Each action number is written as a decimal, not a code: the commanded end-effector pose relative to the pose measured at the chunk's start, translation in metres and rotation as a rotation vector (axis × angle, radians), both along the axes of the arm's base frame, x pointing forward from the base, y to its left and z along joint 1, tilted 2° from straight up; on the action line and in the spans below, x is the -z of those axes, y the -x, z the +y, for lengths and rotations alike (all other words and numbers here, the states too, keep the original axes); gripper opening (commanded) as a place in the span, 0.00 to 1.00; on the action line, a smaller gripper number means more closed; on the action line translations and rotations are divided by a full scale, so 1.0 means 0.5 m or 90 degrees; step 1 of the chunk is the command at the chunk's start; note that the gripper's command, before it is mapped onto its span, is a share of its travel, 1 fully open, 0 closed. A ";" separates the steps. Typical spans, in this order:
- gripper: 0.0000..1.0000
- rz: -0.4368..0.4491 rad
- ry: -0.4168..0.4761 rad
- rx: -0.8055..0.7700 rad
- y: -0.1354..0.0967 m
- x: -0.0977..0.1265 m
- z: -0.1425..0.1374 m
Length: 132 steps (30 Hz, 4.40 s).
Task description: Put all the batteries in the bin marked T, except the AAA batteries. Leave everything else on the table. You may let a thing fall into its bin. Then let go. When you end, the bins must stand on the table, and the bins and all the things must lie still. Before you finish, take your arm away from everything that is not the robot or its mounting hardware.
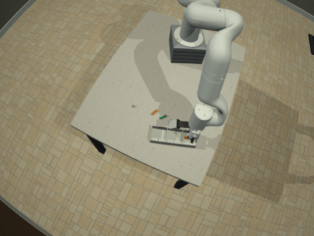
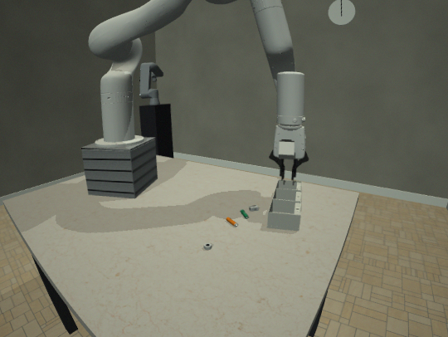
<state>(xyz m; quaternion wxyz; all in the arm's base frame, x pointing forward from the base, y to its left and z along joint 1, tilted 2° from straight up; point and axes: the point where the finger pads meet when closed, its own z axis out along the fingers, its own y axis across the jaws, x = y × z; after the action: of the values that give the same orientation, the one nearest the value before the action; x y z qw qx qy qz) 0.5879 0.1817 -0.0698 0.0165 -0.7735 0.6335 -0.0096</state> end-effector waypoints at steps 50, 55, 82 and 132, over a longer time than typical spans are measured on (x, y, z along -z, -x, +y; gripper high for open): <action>1.00 0.000 0.000 0.000 0.009 -0.268 -0.004; 1.00 0.000 0.000 0.000 0.009 -0.268 -0.004; 1.00 0.000 0.000 0.000 0.009 -0.268 -0.004; 1.00 0.000 0.000 0.000 0.009 -0.268 -0.004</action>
<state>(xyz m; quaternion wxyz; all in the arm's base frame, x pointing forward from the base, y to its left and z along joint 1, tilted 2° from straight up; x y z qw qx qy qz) 0.5825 0.1796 0.0631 0.0159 -0.7735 0.6335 -0.0092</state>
